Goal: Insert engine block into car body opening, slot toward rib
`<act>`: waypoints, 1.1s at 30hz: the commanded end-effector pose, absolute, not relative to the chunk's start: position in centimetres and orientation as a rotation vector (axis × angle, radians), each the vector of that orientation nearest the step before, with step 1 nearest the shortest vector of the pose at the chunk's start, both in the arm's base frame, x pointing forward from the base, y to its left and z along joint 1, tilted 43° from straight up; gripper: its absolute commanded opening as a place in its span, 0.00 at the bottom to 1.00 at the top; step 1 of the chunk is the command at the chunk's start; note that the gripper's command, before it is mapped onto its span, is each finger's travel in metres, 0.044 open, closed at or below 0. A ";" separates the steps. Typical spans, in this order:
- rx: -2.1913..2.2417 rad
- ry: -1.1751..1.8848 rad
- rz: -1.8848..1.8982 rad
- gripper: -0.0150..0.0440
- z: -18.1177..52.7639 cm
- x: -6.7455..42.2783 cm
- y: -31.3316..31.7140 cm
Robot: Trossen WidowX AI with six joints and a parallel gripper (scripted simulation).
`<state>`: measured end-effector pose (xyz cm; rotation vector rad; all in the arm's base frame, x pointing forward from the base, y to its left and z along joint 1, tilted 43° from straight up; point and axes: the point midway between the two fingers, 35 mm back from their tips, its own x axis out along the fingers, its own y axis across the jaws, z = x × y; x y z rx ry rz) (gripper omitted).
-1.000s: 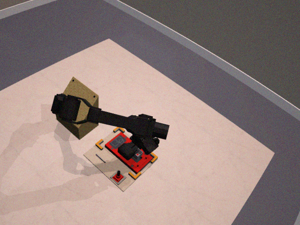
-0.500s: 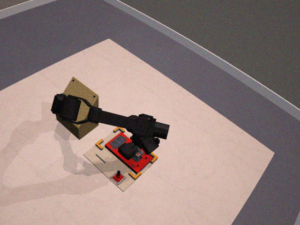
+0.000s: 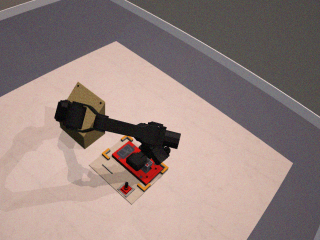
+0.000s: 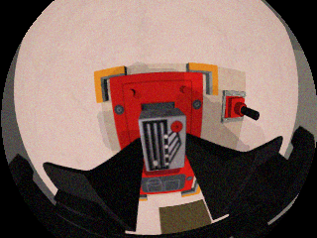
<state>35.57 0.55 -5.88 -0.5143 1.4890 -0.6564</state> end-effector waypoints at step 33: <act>-0.503 1.485 -0.664 0.52 -6.6 35.5 0.0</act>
